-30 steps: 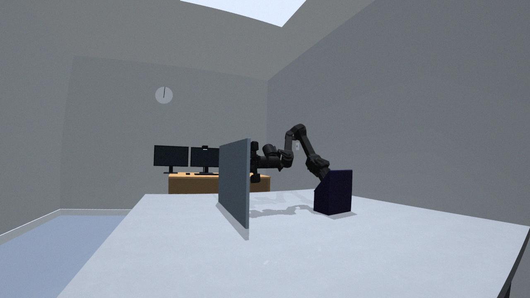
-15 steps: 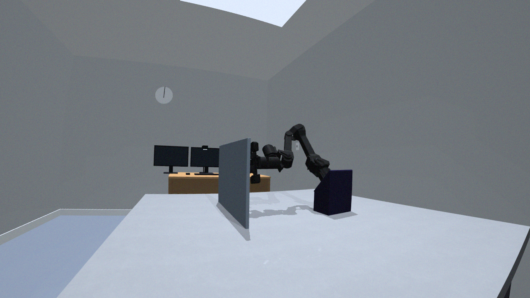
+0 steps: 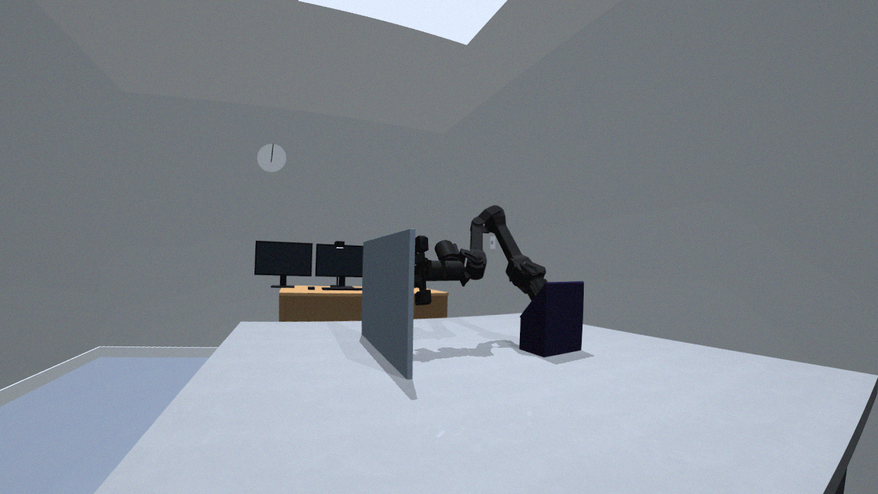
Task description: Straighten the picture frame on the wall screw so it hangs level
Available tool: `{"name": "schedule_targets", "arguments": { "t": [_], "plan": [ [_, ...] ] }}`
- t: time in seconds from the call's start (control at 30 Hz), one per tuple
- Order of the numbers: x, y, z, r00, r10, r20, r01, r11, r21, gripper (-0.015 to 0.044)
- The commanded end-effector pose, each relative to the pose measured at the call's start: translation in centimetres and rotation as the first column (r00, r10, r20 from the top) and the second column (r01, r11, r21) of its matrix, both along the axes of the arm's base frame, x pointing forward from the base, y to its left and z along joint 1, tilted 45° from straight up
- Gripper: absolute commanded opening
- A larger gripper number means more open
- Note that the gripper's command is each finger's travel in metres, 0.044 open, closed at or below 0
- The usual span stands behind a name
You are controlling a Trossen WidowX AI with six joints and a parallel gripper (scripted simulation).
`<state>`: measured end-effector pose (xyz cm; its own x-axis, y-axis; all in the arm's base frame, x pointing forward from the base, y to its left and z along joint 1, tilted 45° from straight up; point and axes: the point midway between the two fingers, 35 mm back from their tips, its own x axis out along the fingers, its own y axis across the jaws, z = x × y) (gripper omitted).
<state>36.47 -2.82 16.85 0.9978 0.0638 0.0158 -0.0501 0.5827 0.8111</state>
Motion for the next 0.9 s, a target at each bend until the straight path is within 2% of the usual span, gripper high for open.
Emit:
{"name": "schedule_targets", "arguments": {
  "t": [0.0,0.23,0.87],
  "plan": [
    [0.0,0.02,0.02,1.0,-0.001,0.0,0.001,1.0,0.0,0.0],
    [0.0,-0.03,-0.04,1.0,0.0,0.0,0.0,1.0,-0.005,0.0],
    [0.03,-0.05,-0.12,1.0,-0.003,0.01,0.004,0.992,-0.127,0.0]
  ]
}}
